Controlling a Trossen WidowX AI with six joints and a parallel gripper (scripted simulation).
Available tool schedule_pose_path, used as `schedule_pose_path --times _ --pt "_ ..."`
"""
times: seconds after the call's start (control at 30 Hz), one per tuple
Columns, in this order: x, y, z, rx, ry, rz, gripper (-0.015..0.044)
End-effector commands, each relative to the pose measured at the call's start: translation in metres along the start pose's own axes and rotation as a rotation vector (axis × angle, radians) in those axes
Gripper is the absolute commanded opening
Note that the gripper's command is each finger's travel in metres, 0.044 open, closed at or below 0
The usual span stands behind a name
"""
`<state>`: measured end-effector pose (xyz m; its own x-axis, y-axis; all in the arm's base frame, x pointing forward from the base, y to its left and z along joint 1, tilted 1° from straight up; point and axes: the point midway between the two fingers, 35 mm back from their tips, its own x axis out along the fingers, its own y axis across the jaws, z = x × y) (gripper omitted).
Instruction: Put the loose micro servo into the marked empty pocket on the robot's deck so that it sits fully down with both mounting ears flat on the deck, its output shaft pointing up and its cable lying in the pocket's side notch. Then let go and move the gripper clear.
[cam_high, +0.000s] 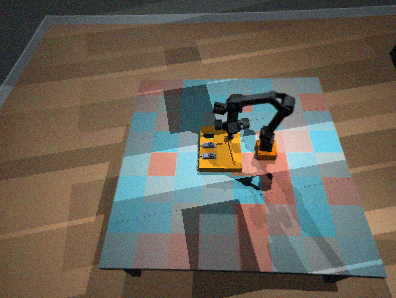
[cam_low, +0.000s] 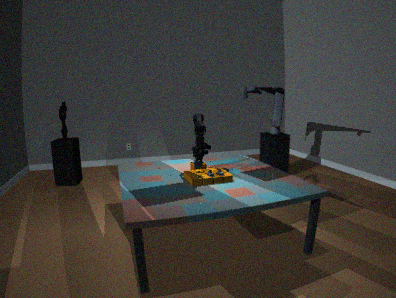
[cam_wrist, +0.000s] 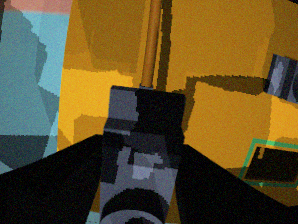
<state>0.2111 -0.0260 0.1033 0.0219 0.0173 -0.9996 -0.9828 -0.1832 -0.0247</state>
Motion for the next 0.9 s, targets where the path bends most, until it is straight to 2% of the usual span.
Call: schedule_pose_path --times 0.0,0.2,0.87 --pt "-0.002 -0.008 -0.002 0.005 0.007 -0.004 0.0" --pt "-0.002 -0.03 -0.007 0.005 0.007 -0.006 0.0" --pt "-0.003 -0.029 -0.039 0.039 0.009 -0.006 0.0"
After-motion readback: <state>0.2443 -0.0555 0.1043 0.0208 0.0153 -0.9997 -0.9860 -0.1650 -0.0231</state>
